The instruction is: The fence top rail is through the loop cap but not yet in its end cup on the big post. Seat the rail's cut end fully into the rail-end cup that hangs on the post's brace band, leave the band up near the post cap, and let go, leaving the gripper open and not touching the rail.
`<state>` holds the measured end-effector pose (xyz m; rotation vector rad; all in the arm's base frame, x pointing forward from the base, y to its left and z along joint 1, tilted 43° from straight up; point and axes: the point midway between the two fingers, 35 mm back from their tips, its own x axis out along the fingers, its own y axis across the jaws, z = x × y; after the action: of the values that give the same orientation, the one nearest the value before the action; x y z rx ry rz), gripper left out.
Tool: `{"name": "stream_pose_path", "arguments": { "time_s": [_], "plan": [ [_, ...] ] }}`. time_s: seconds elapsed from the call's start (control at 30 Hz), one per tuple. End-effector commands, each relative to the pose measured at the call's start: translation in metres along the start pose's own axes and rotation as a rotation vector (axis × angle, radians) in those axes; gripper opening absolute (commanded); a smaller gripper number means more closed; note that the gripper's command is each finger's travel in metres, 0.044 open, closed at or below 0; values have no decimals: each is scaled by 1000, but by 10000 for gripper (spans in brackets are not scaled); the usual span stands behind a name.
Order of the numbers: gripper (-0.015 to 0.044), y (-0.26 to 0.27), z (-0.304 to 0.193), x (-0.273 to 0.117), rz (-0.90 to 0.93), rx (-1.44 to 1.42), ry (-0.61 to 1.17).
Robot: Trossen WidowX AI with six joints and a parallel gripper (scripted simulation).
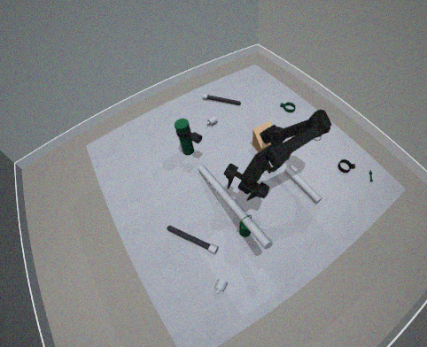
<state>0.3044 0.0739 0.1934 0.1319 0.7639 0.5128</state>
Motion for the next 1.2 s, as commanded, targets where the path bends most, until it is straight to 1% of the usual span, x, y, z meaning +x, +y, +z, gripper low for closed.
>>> {"name": "stream_pose_path", "arguments": {
  "time_s": [0.0,0.13,0.3,0.43,0.53,0.73,0.8,0.9,1.17],
  "plan": [
    [440,-29,2,-6,-7,57,42],
    [440,-67,2,-17,-24,148,74],
    [440,-120,-3,-40,-18,293,88],
    [440,-155,-7,-60,27,395,67],
    [440,-186,-12,-81,80,485,12],
    [440,-193,-13,-87,91,506,-5],
    [440,-196,-16,-87,91,471,-4],
    [440,-207,-25,-87,94,340,-3],
    [440,-249,-68,-87,119,-212,-24]
  ]
}}
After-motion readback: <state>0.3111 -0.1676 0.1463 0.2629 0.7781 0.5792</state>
